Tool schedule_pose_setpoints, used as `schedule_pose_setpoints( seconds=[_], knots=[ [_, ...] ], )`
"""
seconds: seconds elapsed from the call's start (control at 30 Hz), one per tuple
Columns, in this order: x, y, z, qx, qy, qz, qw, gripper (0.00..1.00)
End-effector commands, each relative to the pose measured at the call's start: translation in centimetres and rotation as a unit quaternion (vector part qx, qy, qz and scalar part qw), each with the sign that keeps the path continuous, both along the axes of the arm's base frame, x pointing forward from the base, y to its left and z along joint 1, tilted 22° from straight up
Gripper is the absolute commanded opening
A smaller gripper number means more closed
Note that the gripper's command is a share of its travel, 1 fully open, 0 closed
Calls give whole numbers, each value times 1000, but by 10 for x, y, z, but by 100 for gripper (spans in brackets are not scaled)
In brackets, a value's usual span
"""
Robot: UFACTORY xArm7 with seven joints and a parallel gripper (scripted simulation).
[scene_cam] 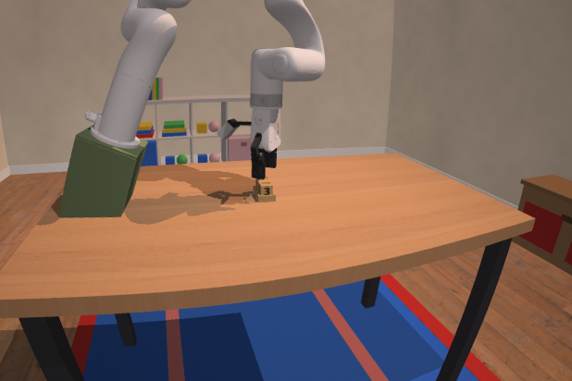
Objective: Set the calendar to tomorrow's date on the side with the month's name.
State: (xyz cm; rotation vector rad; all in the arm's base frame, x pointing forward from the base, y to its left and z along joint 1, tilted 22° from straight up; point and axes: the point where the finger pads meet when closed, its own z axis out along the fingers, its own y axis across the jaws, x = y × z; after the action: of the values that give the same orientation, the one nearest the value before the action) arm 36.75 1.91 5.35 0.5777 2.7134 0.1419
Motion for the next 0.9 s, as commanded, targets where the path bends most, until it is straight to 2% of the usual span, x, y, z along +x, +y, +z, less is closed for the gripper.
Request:
schedule_pose_setpoints(
  seconds=[0.0, 0.1, 0.43, 0.5, 0.63, 0.8, 0.87],
  knots=[
    [3, 6, 1, 16, 1, -43, 999, 100],
    [11, 23, 4, 16, 1, -43, 999, 100],
    [13, 28, 4, 40, 2, -102, 994, 100],
    [21, 45, 6, 40, 2, -103, 994, 100],
    [23, 49, 7, 42, 2, -107, 993, 100],
    [25, 53, 7, 64, 4, -163, 984, 100],
    [33, 70, 9, 64, 4, -163, 984, 100]
  ],
)
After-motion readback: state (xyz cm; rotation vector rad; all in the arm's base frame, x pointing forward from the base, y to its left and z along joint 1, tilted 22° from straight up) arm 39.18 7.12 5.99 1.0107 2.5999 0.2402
